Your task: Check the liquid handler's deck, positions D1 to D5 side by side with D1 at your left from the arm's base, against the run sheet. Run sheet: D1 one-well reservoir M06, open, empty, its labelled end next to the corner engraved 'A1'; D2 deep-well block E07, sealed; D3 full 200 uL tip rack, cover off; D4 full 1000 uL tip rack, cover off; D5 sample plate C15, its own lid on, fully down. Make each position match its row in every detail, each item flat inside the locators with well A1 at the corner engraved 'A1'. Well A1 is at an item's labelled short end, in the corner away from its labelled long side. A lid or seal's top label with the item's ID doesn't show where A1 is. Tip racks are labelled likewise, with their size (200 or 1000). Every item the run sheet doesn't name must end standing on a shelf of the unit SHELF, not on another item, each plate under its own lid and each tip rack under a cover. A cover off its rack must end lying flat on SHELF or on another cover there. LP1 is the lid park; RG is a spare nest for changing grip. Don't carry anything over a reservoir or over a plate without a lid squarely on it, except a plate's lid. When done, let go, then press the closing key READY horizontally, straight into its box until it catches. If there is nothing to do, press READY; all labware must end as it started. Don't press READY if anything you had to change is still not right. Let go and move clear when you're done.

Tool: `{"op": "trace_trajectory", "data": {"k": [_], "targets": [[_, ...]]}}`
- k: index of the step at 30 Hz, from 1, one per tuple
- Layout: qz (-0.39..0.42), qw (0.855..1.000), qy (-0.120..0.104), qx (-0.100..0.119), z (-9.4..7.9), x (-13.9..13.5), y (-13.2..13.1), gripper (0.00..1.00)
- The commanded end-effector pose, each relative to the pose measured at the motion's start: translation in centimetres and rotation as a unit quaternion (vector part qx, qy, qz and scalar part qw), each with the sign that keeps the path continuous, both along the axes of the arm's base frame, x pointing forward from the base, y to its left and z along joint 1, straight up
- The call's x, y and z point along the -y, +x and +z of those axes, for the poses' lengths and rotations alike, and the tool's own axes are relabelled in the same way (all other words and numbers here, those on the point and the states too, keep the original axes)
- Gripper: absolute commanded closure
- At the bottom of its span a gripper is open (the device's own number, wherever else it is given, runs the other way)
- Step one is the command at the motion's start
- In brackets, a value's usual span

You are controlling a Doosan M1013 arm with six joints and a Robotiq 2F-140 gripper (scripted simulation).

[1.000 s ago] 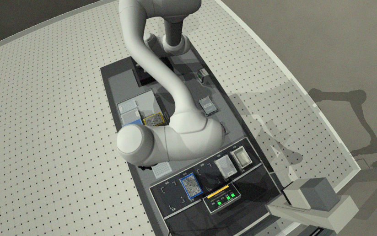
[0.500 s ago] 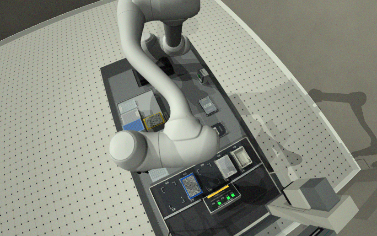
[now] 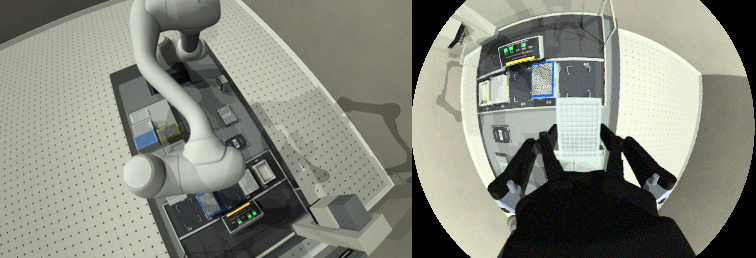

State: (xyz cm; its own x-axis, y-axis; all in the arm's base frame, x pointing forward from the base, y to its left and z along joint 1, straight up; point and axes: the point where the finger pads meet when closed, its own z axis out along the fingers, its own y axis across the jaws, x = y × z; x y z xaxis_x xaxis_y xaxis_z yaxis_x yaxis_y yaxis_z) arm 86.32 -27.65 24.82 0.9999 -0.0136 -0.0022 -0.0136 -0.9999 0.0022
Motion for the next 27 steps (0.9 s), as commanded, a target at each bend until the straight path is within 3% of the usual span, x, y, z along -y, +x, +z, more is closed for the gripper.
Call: {"op": "trace_trajectory", "data": {"k": [1, 27], "targets": [[0.000, 1.000, 0.000, 0.001, 0.1, 0.0, 0.6, 0.90], [0.000, 1.000, 0.000, 0.001, 0.1, 0.3, 6.2, 0.90]]}}
